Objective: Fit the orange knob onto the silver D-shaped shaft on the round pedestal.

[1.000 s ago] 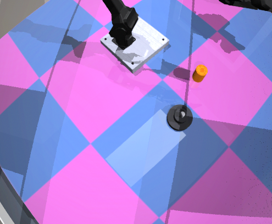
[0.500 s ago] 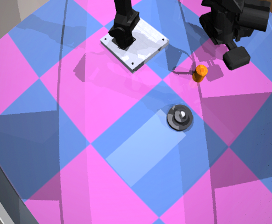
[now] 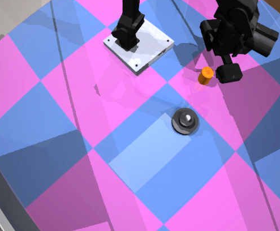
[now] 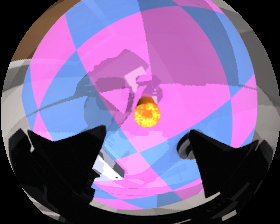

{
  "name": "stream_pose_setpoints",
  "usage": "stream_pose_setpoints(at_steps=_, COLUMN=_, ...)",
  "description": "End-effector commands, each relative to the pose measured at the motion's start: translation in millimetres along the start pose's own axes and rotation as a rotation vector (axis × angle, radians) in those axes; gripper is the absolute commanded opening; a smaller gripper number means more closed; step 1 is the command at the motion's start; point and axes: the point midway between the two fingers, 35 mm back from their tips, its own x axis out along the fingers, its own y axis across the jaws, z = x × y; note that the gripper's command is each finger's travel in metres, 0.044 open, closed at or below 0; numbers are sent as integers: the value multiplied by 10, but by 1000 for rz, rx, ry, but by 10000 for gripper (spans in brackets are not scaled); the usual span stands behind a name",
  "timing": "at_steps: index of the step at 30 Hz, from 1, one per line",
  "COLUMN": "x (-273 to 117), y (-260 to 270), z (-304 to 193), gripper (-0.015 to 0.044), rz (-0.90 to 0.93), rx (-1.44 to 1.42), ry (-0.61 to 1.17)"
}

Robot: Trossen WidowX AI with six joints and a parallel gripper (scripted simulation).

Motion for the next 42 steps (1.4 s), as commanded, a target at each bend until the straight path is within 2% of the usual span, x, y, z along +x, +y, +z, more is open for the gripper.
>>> stream_pose_setpoints(at_steps=1, x=247, y=11, z=-34, gripper=440, rz=10, rx=7, ry=21)
stream_pose_setpoints(at_steps=42, x=875, y=-5, z=-22, gripper=440, rz=11, rx=7, ry=20)
